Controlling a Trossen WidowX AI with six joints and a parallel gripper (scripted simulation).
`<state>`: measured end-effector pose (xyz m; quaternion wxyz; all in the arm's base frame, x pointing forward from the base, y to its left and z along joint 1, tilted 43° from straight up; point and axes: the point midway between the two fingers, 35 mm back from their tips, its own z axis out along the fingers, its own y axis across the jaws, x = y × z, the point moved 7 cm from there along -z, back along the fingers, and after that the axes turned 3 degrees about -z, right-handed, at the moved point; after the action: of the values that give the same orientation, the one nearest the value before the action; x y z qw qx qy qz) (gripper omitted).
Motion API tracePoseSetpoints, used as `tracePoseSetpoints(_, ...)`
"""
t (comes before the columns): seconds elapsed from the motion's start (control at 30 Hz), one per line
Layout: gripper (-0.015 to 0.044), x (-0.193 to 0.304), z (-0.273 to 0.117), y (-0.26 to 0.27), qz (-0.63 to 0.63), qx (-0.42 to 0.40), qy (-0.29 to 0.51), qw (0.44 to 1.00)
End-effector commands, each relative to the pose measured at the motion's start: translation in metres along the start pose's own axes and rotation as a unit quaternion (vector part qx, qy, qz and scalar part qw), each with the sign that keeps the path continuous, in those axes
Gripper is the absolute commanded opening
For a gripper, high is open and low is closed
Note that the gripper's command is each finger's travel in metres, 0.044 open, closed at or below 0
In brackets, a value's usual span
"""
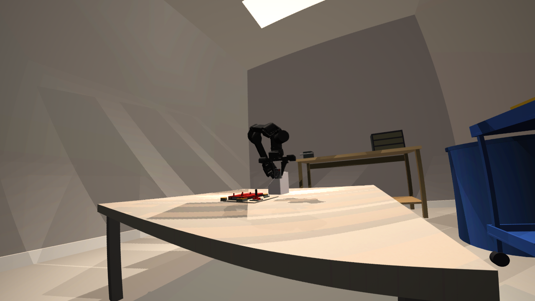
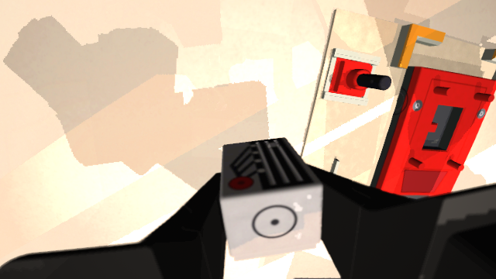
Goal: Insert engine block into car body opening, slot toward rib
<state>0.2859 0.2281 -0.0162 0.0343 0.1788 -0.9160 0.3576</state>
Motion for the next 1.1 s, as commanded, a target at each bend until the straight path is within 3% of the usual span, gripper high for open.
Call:
tracePoseSetpoints(0.0, 0.0000, 0.001, 0.004, -0.001, -0.002, 0.002, 0.000, 1.000)
tracePoseSetpoints(0.3, 0.0000, 0.010, 0.003, 0.001, -0.002, 0.004, -0.046, 0.999)
tracePoseSetpoints(0.93, 0.0000, 0.065, 0.028, 0.006, -0.006, 0.017, -0.336, 0.942)
tracePoseSetpoints(1.07, 0.0000, 0.068, 0.032, 0.006, -0.004, 0.019, -0.354, 0.935)
